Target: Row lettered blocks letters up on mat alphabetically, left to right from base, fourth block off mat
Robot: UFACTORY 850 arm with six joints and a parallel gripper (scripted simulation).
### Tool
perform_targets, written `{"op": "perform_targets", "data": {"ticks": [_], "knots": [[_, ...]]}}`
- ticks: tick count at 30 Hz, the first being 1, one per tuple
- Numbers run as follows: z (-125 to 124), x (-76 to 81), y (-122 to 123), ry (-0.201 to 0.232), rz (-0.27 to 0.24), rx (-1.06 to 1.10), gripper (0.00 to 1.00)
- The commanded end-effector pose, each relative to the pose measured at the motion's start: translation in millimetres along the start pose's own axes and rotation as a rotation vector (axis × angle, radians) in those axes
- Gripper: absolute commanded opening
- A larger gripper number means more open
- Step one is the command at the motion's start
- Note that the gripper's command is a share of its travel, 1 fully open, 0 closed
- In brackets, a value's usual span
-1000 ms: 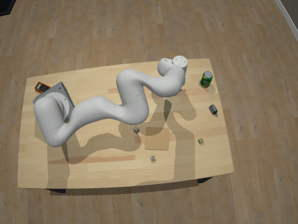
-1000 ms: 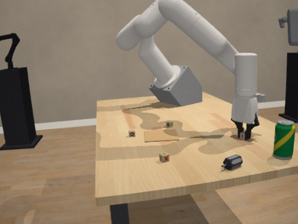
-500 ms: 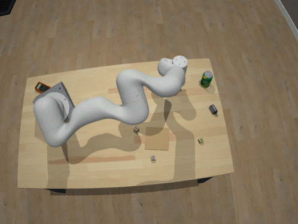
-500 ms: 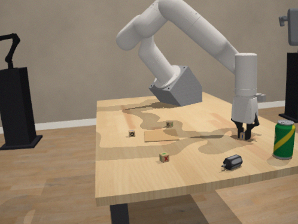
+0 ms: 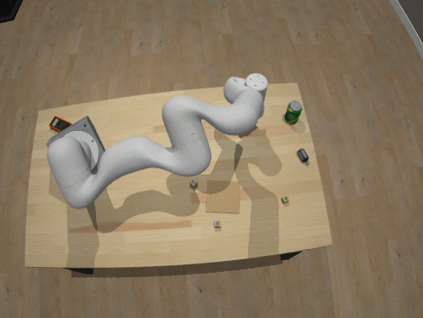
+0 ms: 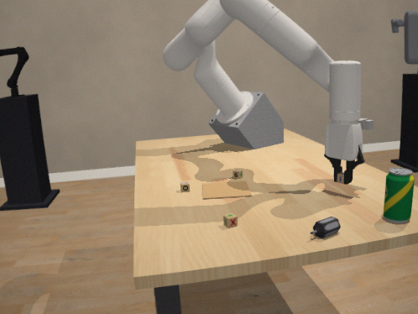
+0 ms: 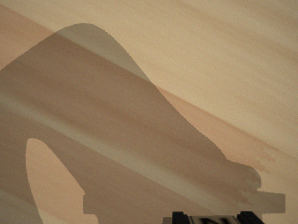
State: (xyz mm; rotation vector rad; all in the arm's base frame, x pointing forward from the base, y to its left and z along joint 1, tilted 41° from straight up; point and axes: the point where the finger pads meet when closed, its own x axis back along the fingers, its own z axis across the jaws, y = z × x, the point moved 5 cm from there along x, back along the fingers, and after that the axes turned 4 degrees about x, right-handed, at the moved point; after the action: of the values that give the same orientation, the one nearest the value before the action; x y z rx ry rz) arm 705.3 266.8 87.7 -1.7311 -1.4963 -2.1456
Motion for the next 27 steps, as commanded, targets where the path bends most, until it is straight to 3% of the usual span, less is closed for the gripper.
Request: {"op": "perform_targets", "data": {"ticks": [1,5,8,27], "knots": [[1,27.9,0,0.003,0.000,-0.001,0.23],[1,53.7,0,0.003,0.000,-0.001,0.23],[1,63.4,0,0.003,0.000,-0.001,0.23],[-4,65.0,7,0.003,-0.002,-0.059,0.23]]}}
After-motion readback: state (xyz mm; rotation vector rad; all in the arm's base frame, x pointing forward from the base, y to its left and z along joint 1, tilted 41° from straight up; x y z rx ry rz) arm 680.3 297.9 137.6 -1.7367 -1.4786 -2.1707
